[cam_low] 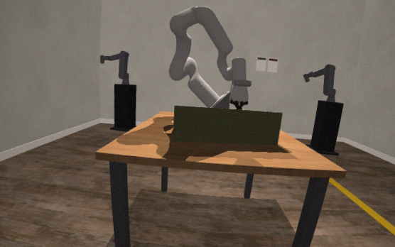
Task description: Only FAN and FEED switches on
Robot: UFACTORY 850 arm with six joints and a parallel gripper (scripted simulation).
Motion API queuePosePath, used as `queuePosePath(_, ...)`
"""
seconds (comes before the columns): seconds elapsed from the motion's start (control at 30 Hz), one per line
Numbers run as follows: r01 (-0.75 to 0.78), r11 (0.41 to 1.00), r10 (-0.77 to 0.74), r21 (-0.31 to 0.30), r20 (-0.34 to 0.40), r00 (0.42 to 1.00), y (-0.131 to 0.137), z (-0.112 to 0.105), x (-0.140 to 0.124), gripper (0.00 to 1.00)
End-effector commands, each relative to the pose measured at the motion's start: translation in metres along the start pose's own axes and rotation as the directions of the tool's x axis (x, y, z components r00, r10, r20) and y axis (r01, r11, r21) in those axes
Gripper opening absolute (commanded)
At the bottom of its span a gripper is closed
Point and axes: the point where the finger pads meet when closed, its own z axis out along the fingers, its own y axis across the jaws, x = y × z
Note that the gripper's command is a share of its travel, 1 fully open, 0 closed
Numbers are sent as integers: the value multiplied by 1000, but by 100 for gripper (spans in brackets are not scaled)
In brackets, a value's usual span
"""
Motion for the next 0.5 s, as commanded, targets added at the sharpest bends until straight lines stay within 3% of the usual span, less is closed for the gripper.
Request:
queuePosePath(0.0,0,1000,0,1,-1,1000,0,0,2,0)
queuePosePath(0.47,0,1000,0,1,-1,1000,0,0,7,0)
